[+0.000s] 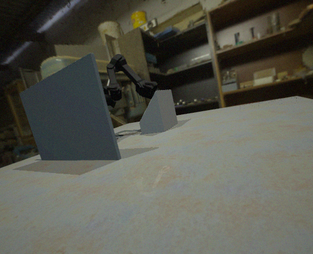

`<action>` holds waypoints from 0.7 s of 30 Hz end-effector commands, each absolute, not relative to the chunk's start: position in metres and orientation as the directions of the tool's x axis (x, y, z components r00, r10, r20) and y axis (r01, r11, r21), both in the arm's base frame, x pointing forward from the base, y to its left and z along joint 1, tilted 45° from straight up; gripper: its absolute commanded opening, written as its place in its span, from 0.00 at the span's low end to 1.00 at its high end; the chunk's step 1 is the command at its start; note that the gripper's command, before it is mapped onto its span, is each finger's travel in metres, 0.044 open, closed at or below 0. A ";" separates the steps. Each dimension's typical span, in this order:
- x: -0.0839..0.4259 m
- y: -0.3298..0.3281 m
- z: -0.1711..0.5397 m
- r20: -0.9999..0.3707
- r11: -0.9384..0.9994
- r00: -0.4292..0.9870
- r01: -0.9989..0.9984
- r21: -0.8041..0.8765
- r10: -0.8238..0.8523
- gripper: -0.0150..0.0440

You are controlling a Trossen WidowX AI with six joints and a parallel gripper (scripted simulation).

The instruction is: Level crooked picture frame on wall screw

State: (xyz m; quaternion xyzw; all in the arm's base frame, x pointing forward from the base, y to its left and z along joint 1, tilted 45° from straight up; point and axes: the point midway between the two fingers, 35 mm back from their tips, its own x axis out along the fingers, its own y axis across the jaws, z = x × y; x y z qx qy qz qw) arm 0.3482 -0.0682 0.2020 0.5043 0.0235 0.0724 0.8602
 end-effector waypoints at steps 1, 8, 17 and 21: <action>0.350 -0.068 0.203 0.035 0.486 0.989 -0.102 0.868 0.145 0.69; 0.360 -0.068 0.204 0.036 0.486 0.989 -0.103 0.868 0.145 0.69; 0.374 -0.065 0.204 0.037 0.486 0.989 -0.103 0.868 0.145 0.69; 0.380 -0.064 0.205 0.037 0.486 0.989 -0.104 0.868 0.145 0.69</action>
